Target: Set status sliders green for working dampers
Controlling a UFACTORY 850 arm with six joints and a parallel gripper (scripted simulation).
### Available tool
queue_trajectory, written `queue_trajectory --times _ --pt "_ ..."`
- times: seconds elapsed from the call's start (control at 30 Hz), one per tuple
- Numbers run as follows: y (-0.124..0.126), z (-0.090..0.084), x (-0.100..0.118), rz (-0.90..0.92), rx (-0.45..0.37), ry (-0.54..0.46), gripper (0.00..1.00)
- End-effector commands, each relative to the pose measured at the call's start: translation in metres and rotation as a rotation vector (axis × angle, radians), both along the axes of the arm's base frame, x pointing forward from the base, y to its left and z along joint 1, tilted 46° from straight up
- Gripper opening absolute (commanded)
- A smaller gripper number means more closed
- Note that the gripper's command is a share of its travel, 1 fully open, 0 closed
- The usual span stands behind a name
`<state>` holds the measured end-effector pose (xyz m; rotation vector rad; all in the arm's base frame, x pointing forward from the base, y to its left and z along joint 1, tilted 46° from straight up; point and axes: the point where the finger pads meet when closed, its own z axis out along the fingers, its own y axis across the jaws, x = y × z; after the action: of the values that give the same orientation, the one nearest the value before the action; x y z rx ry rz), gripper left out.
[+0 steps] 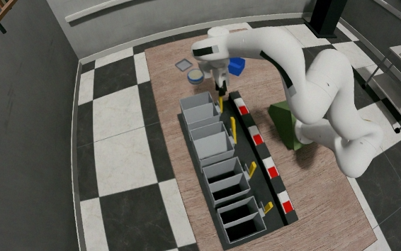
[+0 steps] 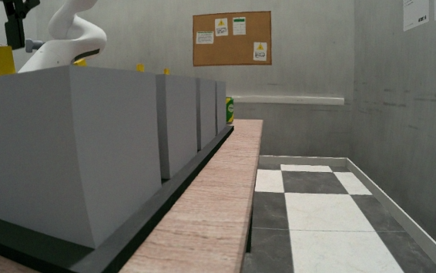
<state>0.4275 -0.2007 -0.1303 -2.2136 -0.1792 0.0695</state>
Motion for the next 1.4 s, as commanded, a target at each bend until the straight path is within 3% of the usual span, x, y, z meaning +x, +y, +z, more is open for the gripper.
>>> queue_trajectory --times 0.0,0.6,1.33,1.37 --pt "0.009 -0.008 -0.001 -0.001 -0.001 -0.002 0.39" --pt "0.031 -0.025 -0.004 -0.001 -0.001 -0.002 0.39" --pt "0.034 -0.028 -0.005 -0.001 -0.001 -0.002 0.39" --pt "0.034 -0.028 -0.005 -0.001 -0.001 -0.002 0.19"
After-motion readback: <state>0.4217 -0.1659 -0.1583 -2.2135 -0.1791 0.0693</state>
